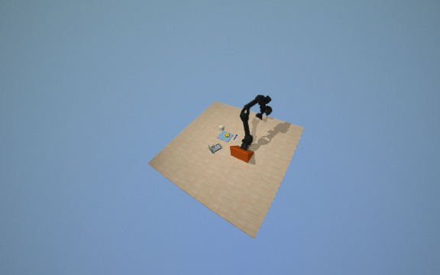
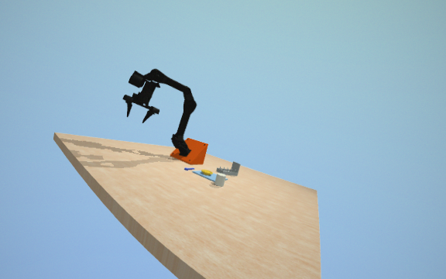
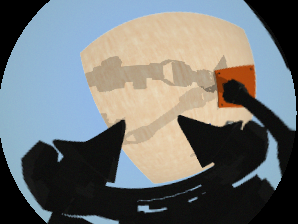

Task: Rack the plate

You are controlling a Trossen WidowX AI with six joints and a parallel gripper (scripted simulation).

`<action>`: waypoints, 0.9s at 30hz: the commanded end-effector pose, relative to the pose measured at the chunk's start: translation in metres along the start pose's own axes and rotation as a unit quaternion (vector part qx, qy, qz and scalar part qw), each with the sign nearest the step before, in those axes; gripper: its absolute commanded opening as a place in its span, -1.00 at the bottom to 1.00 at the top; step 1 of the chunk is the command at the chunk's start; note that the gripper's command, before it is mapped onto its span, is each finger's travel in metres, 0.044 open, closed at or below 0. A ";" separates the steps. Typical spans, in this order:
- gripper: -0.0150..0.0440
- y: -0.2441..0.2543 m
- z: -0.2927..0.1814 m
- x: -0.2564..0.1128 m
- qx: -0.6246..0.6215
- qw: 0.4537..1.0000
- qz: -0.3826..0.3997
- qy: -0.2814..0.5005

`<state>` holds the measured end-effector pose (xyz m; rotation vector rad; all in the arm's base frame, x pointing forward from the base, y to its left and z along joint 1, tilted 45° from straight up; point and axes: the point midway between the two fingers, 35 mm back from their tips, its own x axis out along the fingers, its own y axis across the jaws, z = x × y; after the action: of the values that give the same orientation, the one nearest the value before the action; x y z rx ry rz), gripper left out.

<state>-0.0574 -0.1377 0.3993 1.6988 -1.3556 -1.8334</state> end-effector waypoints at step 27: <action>0.86 -0.014 -0.048 0.072 -0.280 0.951 -0.100 0.088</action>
<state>-0.0333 -0.1966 0.3581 1.6821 -0.6243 -1.8734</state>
